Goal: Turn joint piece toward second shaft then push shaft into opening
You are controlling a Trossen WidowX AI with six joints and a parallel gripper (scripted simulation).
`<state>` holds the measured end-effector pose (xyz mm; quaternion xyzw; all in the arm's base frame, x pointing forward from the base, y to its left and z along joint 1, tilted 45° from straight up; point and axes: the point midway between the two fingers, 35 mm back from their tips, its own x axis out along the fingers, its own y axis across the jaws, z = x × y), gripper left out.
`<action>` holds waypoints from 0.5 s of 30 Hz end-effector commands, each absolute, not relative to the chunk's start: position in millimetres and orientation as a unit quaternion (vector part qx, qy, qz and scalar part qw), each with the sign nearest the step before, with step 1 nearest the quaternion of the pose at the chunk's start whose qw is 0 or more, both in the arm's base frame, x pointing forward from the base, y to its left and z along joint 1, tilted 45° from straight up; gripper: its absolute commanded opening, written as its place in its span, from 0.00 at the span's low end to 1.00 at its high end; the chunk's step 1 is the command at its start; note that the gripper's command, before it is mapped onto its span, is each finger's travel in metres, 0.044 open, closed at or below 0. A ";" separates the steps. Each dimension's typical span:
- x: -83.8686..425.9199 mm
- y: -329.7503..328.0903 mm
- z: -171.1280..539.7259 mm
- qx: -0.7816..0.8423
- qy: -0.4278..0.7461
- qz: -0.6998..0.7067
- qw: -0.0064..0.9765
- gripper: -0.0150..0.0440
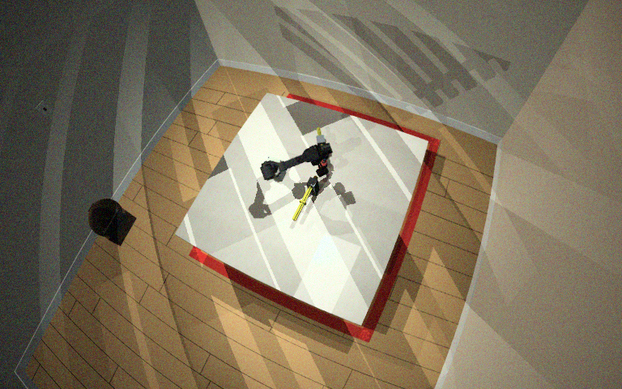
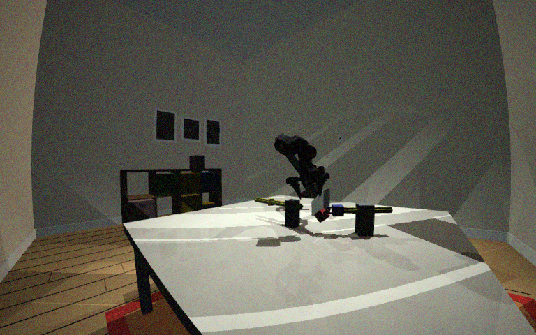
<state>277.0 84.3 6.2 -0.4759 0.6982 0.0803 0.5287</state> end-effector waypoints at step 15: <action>274.9 77.6 3.4 -0.572 0.647 0.260 0.432 1.00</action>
